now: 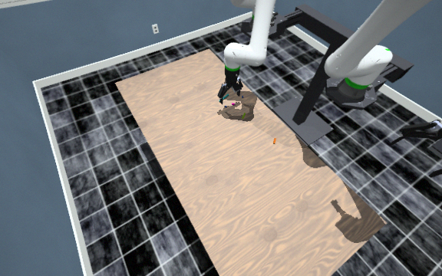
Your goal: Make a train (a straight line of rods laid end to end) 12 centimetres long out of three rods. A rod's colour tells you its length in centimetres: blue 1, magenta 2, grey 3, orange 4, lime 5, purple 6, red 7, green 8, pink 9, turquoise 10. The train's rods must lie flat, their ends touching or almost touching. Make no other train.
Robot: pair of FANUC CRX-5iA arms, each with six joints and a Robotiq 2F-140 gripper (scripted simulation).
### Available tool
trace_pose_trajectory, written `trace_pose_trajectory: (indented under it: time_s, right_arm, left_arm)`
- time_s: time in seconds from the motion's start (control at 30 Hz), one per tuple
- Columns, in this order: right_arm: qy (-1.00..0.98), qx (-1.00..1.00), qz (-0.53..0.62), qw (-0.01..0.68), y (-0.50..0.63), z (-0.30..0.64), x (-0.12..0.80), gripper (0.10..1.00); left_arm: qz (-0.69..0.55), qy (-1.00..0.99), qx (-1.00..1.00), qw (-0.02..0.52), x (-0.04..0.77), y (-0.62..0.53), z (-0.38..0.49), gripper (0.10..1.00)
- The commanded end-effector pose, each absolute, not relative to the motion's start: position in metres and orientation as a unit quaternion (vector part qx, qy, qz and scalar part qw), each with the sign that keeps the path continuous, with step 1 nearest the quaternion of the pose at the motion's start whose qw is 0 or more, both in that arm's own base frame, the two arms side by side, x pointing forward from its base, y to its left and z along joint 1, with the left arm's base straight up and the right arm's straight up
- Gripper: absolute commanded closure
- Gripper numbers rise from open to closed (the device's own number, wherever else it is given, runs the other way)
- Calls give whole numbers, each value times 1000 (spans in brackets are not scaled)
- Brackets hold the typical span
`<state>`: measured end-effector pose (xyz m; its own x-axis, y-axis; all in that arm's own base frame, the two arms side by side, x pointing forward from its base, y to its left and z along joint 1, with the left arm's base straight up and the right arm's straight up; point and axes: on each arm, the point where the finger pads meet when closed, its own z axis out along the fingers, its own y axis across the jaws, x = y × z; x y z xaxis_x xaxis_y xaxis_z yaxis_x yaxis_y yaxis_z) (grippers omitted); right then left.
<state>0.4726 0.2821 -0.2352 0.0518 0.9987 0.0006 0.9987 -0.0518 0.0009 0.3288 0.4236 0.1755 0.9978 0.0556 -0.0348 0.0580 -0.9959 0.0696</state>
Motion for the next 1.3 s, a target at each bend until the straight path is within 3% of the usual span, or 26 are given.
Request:
trace_pose_trajectory:
  time_s: [0.0,0.53,1.27]
  right_arm:
    - [689,725,2,0,283,-234,473,98]
    - [689,725,2,0,283,-234,473,98]
    - [689,725,2,0,283,-234,473,98]
  left_arm:
    - [-14,140,990,29,283,453,192,98]
    - [-5,542,840,10,87,506,246,98]
    - [0,709,705,0,-7,500,271,98]
